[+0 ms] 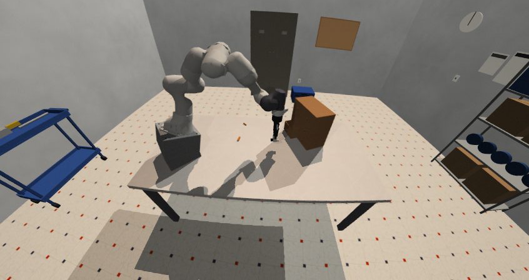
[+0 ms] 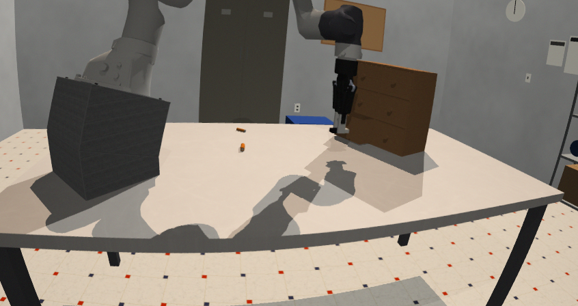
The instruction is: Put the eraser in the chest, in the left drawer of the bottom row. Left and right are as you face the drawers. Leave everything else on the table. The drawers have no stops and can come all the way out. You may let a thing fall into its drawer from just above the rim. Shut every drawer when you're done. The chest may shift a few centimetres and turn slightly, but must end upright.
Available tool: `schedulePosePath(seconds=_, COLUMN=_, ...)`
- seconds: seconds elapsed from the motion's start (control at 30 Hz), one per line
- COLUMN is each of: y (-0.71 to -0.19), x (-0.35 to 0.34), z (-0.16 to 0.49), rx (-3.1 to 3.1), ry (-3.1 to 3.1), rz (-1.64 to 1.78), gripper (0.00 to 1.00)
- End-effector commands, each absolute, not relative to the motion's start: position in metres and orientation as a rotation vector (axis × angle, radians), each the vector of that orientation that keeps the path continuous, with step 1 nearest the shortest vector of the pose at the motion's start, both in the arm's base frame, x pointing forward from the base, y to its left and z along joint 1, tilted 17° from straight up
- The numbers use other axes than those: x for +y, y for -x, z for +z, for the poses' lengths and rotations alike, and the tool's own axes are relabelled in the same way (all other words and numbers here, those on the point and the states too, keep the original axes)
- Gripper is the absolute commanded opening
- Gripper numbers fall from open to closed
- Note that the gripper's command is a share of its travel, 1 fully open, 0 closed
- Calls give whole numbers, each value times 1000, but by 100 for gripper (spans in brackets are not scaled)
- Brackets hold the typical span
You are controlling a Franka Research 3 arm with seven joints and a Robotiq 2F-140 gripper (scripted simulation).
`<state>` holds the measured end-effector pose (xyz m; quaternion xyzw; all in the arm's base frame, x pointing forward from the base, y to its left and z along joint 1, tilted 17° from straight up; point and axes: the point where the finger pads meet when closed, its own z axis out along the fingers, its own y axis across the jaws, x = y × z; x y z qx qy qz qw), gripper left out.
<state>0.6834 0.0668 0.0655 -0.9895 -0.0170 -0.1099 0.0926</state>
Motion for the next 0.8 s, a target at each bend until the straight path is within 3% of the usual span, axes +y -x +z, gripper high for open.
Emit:
schedulePosePath(seconds=0.0, y=-684, x=72, z=66, rx=-108, ry=2945, rz=-322, gripper=20)
schedulePosePath(seconds=0.77, y=-693, x=140, z=87, rx=-330, ry=2935, rz=-357, gripper=20)
